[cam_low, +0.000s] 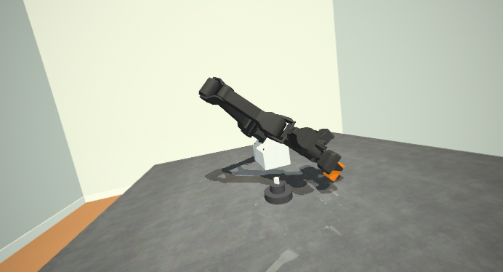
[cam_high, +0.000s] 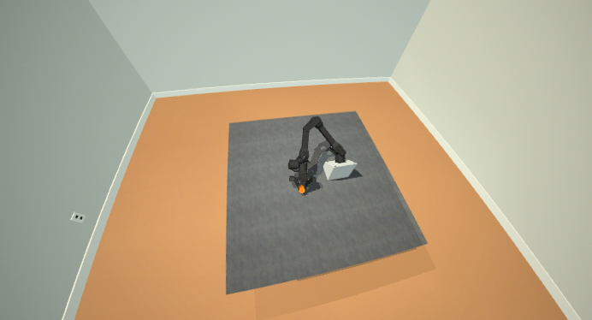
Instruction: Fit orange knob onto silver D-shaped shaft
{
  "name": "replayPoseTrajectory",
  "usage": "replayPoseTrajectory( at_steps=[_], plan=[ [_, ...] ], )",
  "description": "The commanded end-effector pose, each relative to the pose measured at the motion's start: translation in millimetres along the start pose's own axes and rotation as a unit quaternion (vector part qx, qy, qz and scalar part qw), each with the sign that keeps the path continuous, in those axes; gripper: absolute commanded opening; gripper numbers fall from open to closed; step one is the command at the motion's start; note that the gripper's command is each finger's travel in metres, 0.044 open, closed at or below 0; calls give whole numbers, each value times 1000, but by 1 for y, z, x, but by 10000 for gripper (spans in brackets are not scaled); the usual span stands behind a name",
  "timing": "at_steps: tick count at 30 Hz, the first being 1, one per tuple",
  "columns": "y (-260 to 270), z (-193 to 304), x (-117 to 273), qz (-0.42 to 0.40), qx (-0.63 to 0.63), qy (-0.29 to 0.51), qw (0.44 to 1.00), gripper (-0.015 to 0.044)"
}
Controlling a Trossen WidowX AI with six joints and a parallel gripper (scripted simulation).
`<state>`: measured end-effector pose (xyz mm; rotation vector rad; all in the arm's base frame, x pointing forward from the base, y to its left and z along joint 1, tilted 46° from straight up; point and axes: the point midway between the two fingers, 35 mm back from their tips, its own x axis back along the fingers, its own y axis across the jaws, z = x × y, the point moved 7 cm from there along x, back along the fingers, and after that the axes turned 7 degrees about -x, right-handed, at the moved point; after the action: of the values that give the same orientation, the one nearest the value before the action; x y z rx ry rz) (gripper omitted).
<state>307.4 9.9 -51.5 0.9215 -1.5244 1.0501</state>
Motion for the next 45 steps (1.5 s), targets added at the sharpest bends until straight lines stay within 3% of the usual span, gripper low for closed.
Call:
replayPoseTrajectory(
  at_steps=[1, 22, 33, 36, 45],
  plan=[
    [-1, 7, 4, -1, 1, -25, 1000, 181],
    [-4, 39, 10, -17, 2, -151, 988, 181],
    [-4, 34, 15, -12, 2, -119, 993, 181],
    [-2, 33, 11, -16, 4, -123, 992, 260],
    [-2, 33, 11, -16, 4, -123, 992, 260]
  ],
)
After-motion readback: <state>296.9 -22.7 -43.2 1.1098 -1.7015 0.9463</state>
